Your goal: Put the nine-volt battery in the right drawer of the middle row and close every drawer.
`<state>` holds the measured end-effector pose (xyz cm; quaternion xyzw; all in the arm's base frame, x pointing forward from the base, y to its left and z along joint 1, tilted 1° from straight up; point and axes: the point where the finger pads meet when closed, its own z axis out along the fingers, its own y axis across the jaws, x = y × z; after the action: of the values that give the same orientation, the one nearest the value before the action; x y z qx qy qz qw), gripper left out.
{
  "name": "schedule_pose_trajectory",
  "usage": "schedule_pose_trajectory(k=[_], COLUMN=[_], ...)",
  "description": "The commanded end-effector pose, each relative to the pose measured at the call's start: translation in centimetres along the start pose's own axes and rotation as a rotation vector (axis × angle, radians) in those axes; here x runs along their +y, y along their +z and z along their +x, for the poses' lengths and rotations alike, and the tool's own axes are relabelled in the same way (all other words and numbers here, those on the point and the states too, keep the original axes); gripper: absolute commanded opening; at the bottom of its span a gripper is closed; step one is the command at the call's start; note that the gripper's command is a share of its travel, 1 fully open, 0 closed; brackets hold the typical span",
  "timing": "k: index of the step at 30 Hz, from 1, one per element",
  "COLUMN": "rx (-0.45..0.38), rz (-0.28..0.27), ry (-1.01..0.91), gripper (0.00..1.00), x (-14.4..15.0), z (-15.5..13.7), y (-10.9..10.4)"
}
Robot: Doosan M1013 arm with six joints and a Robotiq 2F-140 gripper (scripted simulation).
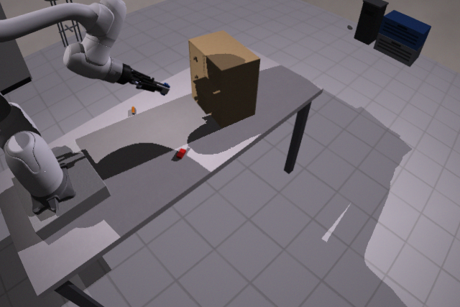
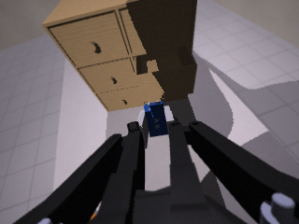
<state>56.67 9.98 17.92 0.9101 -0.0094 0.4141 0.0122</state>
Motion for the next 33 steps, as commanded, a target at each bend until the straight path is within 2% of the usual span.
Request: schedule_pose_trajectory(k=[1,5,18,33], rx=[0.146,0.169,0.319,0.361], rz=[-0.003,-0.001,-0.001,-0.001], ry=[0.007,0.007,0.007,0.007], gripper=[0.14,0.14,0.14,0.14], x=[0.06,0.0,0.0,-0.02], z=[-0.21,-0.24,-0.58,-0.67], y=[0.06,0.03,-0.05,-0.09])
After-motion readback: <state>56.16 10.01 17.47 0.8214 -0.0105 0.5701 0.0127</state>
